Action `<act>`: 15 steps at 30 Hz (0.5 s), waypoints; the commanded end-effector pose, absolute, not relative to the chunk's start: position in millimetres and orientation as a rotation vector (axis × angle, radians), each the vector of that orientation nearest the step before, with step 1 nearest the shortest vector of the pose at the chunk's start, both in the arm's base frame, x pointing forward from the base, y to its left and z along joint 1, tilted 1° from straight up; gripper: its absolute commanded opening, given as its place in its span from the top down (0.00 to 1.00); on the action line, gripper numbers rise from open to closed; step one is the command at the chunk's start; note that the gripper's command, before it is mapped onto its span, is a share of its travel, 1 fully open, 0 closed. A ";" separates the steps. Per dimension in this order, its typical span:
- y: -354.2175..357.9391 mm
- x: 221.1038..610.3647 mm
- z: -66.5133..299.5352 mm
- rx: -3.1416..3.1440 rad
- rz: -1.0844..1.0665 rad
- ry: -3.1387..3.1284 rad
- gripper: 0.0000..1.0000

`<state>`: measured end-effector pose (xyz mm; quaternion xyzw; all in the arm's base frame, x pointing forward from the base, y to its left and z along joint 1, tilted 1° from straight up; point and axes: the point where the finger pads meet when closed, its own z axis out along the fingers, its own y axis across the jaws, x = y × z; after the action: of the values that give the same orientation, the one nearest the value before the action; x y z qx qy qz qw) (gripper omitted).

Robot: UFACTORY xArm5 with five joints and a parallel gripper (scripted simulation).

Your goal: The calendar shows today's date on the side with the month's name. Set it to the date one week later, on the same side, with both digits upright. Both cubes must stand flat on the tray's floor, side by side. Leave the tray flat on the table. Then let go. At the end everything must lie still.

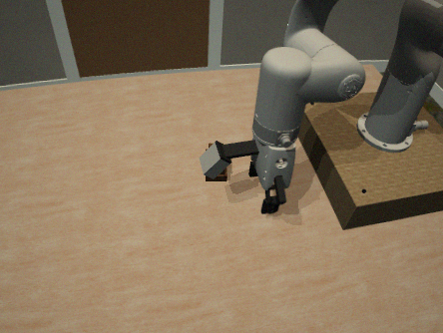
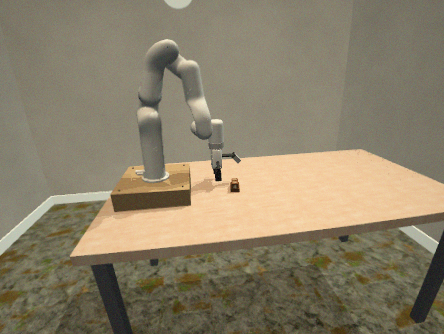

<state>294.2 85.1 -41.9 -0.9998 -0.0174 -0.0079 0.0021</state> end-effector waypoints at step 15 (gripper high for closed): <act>85.1 295.0 -7.8 -3.136 -0.030 -0.056 0.00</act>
<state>294.7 85.1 -11.6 -0.9998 -0.0174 -0.0093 0.0025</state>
